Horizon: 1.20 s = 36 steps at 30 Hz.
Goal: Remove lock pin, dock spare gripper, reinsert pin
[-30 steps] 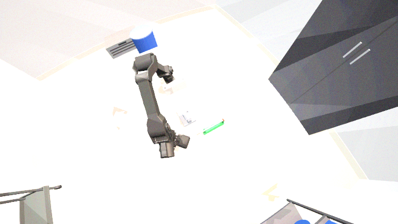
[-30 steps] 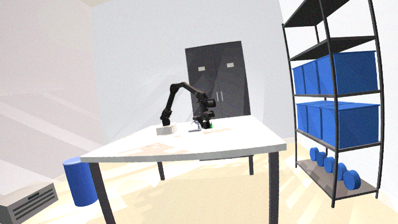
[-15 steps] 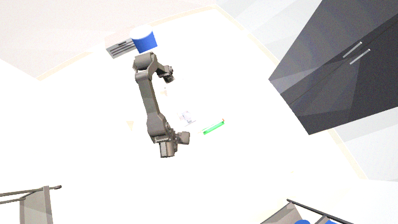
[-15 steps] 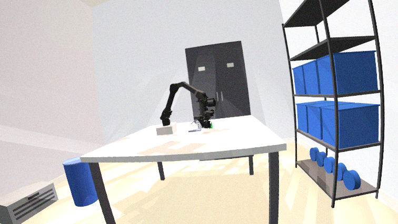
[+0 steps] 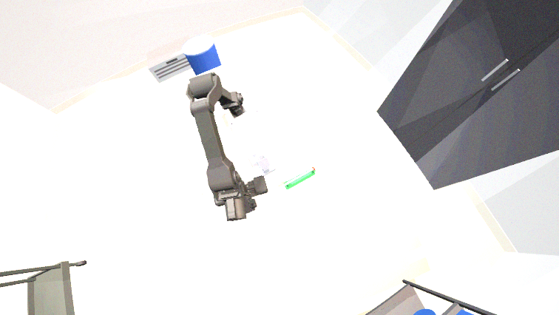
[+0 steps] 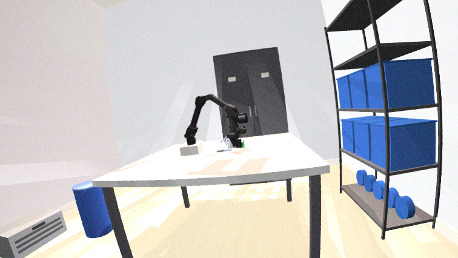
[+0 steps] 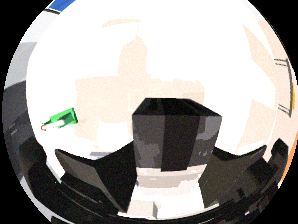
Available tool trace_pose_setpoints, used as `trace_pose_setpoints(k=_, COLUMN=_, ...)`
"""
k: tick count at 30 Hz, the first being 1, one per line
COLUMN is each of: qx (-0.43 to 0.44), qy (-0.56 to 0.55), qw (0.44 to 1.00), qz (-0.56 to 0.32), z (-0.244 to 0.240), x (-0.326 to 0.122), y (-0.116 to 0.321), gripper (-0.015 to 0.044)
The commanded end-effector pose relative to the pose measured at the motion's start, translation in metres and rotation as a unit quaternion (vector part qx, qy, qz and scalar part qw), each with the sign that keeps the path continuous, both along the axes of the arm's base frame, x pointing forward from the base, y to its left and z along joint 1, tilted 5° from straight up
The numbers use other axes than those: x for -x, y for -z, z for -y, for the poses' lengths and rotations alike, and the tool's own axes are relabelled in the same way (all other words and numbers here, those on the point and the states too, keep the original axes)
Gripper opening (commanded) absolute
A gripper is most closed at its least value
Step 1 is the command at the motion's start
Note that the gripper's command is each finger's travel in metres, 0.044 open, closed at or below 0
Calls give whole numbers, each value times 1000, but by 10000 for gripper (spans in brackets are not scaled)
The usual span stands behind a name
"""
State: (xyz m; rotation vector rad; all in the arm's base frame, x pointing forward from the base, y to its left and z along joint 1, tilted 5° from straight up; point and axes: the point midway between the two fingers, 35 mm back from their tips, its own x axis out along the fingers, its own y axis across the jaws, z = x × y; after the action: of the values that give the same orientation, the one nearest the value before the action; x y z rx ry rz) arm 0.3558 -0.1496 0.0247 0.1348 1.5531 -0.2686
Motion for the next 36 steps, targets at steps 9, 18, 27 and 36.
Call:
trace_pose_setpoints(k=9, qx=4, qy=-140, qw=990, qz=-6, z=-2, x=1, y=-5, gripper=0)
trace_pose_setpoints(k=18, qx=5, qy=-250, qw=968, qz=-16, z=-4, x=2, y=-5, gripper=0)
trace_pose_setpoints(k=27, qx=5, qy=-358, qw=933, qz=-26, z=-6, x=3, y=-6, gripper=0)
trace_pose_setpoints(k=36, qx=5, qy=-461, qw=887, qz=-35, z=-8, x=4, y=-6, gripper=0)
